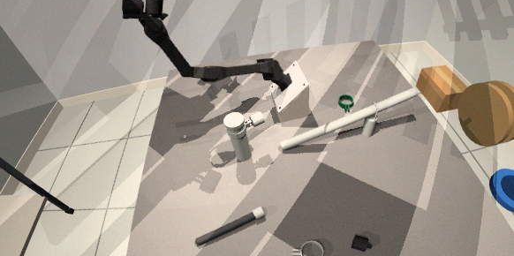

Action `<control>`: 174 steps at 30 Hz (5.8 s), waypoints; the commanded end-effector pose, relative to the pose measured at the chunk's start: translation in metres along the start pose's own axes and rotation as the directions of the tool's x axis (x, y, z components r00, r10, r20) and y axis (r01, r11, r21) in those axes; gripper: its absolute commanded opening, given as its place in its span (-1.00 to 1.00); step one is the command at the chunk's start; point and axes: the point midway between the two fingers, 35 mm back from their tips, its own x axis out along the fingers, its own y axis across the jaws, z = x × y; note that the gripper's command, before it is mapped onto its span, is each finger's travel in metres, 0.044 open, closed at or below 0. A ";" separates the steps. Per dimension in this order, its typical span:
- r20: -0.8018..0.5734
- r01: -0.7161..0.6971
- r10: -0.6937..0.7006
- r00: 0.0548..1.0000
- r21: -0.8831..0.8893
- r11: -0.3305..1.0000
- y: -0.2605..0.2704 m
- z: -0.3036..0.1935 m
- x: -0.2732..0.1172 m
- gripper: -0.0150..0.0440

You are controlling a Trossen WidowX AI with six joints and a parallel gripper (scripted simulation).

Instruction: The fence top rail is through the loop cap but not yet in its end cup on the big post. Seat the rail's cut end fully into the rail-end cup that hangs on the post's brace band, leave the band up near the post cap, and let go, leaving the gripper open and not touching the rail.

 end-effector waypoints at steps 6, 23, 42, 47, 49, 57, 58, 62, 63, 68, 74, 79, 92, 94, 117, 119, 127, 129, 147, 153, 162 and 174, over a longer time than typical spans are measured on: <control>0.044 -0.245 0.241 0.970 0.190 0.951 0.053 0.044 0.038 1.00; 0.009 -0.497 0.947 0.322 0.853 0.161 0.330 0.130 0.026 1.00; 0.021 0.418 0.733 -0.680 0.832 0.365 0.509 0.160 -0.225 1.00; 0.046 0.416 0.497 -0.867 0.617 0.668 0.508 0.175 -0.309 1.00; 0.055 0.385 0.430 -0.901 0.555 0.737 0.503 0.180 -0.329 1.00; 0.060 0.377 0.422 -0.905 0.575 0.726 0.500 0.179 -0.333 1.00; 0.065 0.373 0.423 -0.904 0.602 0.706 0.497 0.177 -0.335 1.00; 0.093 0.342 0.431 -0.898 0.764 0.548 0.477 0.165 -0.345 1.00; 0.100 0.329 0.433 -0.896 0.805 0.493 0.471 0.161 -0.348 1.00; 0.129 0.236 0.447 -0.885 0.952 0.193 0.438 0.149 -0.363 1.00; 0.145 0.066 0.467 -0.872 0.981 -0.183 0.397 0.142 -0.379 1.00; 0.144 -0.112 0.483 -0.864 0.880 -0.462 0.363 0.143 -0.390 1.00; 0.132 -0.273 0.493 -0.860 0.699 -0.662 0.334 0.149 -0.397 1.00; 0.132 -0.273 0.493 -0.860 0.699 -0.662 0.334 0.149 -0.397 1.00; 0.133 -0.272 0.494 -0.859 0.700 -0.660 0.344 0.162 -0.431 1.00; 0.133 -0.271 0.494 -0.859 0.701 -0.660 0.346 0.162 -0.433 1.00; 0.134 -0.271 0.495 -0.858 0.701 -0.659 0.353 0.163 -0.444 1.00; 0.134 -0.271 0.495 -0.858 0.701 -0.659 0.355 0.163 -0.447 1.00; 0.128 -0.274 0.494 -0.860 0.701 -0.658 0.367 0.167 -0.472 1.00; 0.124 -0.275 0.493 -0.861 0.701 -0.658 0.370 0.169 -0.481 1.00; 0.124 -0.275 0.492 -0.862 0.701 -0.658 0.370 0.169 -0.482 0.20; 0.107 -0.257 0.478 -0.872 0.731 -0.633 0.374 0.167 -0.483 -0.49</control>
